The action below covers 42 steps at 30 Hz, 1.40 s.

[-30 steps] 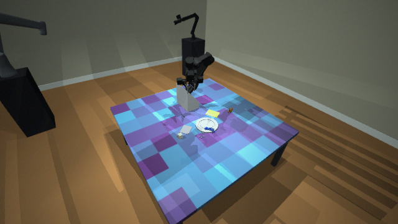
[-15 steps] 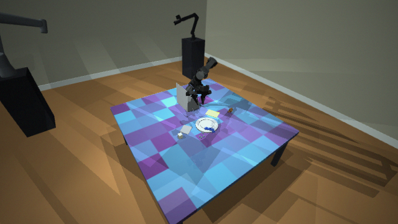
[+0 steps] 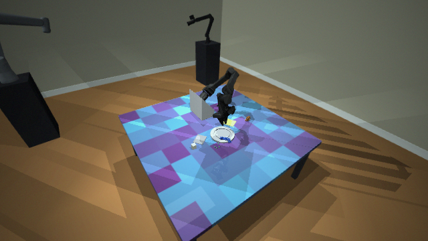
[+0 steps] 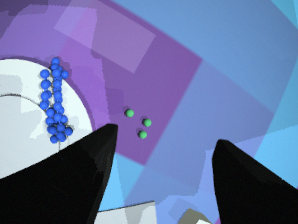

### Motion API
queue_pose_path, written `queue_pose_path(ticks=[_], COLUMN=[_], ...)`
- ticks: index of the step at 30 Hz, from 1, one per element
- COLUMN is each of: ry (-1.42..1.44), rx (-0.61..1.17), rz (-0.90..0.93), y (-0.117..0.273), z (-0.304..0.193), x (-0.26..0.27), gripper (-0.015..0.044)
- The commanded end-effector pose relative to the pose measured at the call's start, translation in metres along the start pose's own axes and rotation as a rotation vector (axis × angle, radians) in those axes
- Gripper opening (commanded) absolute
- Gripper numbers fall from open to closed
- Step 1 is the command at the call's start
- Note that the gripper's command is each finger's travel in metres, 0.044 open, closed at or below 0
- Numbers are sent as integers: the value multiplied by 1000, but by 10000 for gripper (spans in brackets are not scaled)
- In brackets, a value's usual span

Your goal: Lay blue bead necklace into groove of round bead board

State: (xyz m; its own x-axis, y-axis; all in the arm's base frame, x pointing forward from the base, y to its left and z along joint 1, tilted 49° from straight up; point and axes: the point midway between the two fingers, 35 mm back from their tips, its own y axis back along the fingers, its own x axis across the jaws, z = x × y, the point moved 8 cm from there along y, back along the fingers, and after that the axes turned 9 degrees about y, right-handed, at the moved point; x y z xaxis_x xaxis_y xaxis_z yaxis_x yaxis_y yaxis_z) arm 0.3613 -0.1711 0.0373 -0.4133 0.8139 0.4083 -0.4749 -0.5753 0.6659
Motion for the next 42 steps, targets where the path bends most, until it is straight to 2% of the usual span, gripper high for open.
queue_pose_path(ticks=[1,17,42], ry=[140,686,715], rx=[42,148,148], rz=[84,384,390], y=[-31,-124,-142], z=[10,29,27], x=[15,77,84], gripper=[200,200,200])
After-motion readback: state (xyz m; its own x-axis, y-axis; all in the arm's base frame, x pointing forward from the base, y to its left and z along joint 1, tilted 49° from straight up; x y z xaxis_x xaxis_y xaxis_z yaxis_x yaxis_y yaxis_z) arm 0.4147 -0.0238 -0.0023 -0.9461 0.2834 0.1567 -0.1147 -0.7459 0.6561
